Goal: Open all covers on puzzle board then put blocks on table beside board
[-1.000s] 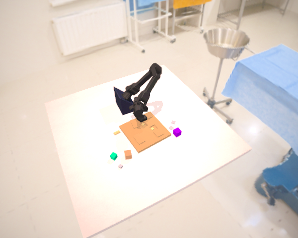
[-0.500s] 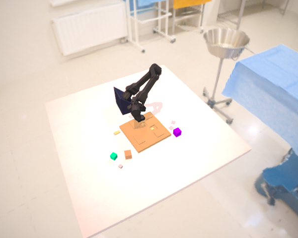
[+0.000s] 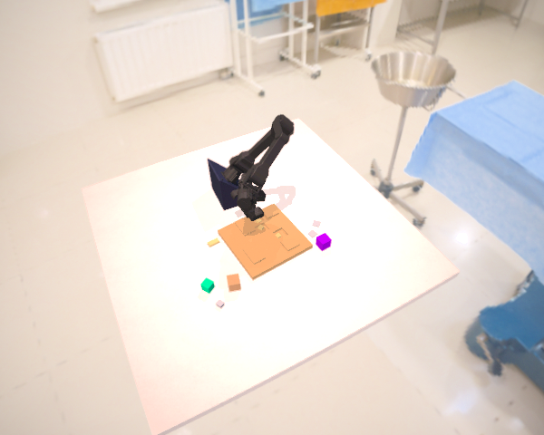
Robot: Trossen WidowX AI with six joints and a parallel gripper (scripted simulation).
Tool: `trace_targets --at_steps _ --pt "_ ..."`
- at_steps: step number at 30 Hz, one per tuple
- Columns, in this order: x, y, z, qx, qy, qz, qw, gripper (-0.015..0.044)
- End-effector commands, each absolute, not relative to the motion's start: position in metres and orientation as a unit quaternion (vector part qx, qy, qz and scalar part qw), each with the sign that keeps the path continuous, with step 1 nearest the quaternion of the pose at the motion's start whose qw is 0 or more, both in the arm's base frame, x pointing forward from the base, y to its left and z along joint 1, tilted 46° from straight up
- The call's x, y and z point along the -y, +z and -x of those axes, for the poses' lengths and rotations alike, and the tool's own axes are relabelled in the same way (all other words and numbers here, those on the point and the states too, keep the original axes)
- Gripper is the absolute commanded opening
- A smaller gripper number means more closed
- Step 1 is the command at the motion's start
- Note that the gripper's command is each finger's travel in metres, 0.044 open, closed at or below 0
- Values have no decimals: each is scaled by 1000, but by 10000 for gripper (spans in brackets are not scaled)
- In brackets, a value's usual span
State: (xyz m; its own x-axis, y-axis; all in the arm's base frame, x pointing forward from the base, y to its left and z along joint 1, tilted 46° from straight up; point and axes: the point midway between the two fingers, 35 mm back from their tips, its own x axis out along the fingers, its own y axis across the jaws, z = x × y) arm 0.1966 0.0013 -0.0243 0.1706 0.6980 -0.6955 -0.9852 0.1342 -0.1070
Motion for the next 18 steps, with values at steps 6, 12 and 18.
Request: trace_targets --at_steps 6,12,18 --pt "8 -17 -195 -251 593 289 708 0" --pt "13 -12 -194 -251 593 289 708 0" --pt "18 -7 -192 -251 593 289 708 0"
